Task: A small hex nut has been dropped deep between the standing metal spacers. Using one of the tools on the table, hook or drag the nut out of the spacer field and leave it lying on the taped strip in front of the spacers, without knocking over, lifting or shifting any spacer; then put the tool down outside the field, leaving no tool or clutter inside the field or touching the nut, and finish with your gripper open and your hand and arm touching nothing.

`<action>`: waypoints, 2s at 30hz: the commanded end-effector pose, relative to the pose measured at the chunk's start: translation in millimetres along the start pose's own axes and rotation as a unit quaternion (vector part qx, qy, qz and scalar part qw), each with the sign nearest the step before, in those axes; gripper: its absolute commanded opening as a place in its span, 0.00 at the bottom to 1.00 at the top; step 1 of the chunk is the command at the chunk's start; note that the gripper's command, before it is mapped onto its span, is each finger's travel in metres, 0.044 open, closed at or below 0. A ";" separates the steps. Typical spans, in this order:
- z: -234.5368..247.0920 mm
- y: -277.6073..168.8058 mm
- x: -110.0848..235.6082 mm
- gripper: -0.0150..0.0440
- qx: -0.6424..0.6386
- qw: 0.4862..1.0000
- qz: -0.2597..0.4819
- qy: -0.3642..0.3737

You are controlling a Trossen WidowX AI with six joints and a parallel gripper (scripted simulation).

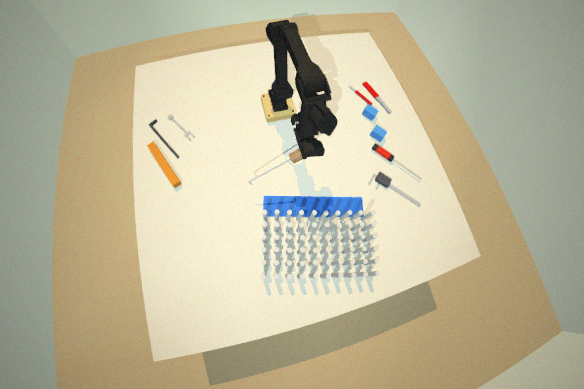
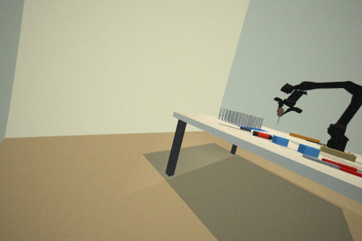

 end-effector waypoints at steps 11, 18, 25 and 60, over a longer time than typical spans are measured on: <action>13.1 29.7 10.4 0.25 0.239 0.970 0.017 -0.023; 20.2 43.2 14.9 0.25 0.352 0.935 0.027 -0.032; 28.0 55.9 19.4 0.25 0.458 0.887 0.038 -0.041; 57.9 96.1 -40.0 0.25 0.643 0.761 0.064 -0.058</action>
Point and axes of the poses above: the point midway between the two fingers, 35 mm back from their tips, its own x axis back along the fingers, its own z axis across the jaws, y = z × x, the point moved 5 cm from there along x, back along the fingers, and after that the axes turned 9 degrees about x, right-handed, at the moved point
